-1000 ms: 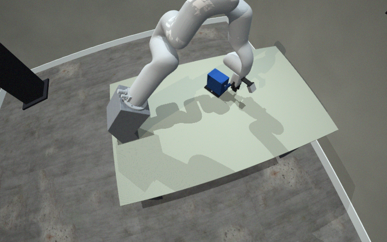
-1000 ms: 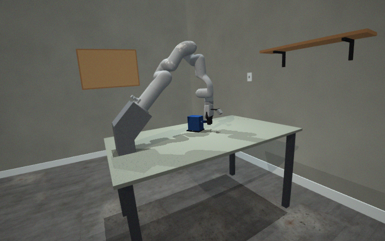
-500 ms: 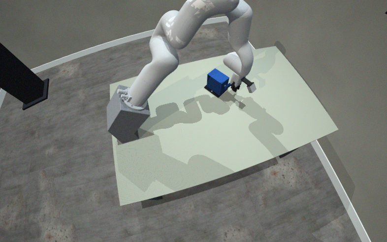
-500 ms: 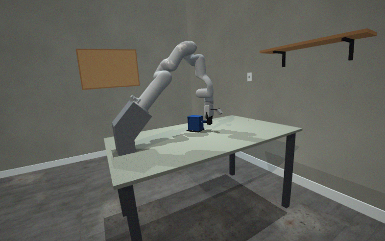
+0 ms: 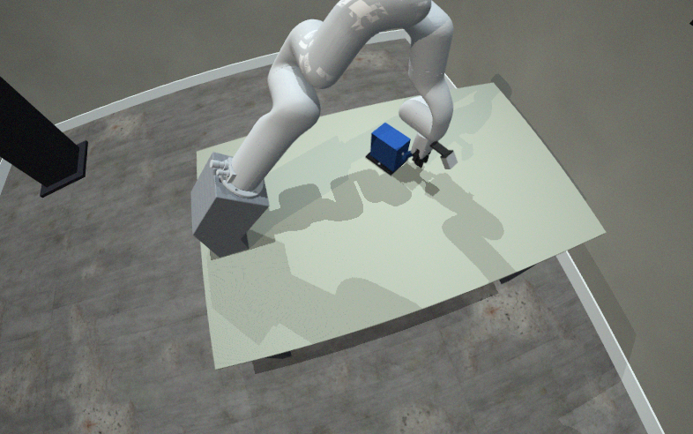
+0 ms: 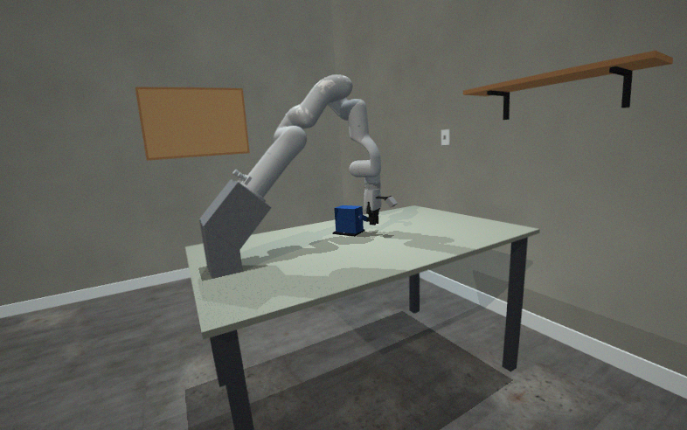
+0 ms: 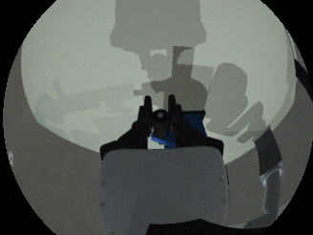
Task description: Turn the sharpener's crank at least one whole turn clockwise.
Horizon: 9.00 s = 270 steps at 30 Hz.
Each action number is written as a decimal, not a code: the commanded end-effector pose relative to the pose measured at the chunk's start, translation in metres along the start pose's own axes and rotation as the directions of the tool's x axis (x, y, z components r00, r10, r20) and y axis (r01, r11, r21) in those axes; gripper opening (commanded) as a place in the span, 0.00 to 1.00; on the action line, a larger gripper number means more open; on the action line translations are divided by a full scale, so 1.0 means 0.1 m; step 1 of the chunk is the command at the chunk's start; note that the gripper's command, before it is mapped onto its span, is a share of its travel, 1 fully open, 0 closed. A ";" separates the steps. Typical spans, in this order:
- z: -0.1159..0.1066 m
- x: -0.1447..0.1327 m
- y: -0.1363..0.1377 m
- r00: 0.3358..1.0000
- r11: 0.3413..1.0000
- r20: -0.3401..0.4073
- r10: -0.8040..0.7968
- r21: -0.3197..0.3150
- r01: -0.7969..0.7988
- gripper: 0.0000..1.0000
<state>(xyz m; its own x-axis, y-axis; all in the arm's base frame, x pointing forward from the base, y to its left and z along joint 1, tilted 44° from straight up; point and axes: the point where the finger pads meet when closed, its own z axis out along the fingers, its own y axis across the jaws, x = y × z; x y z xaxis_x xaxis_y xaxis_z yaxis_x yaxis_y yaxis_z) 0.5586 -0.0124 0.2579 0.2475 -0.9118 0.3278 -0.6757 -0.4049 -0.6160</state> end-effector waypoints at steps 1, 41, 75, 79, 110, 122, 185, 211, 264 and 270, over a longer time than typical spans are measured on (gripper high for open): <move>0.09 0.01 0.05 1.000 1.000 -0.002 0.000 0.002 0.000 0.00; 0.25 0.01 0.55 1.000 1.000 -0.002 0.000 0.002 0.000 0.00; 0.17 0.01 0.69 1.000 1.000 -0.002 0.000 0.002 0.000 0.00; 0.14 0.01 0.73 1.000 1.000 -0.002 0.000 0.002 0.000 0.00; -0.26 0.00 0.86 1.000 1.000 -0.002 0.000 0.002 0.000 0.00; -0.41 0.00 0.81 1.000 1.000 -0.002 0.000 0.002 0.000 0.00; -0.65 0.00 0.41 1.000 1.000 -0.002 0.000 0.002 0.000 0.00; -0.65 0.00 0.41 1.000 1.000 -0.002 0.000 0.002 0.000 0.54; -1.15 0.00 0.41 1.000 1.000 -0.002 0.000 0.002 0.000 0.54; -1.28 0.00 0.41 1.000 1.000 -0.002 0.000 0.002 0.000 0.54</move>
<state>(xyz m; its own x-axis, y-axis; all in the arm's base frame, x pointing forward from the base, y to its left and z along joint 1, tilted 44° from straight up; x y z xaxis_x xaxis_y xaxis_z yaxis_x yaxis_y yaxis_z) 0.4487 -0.0211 0.3161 0.2467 -0.9117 0.3285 -0.6759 -0.4048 -0.6159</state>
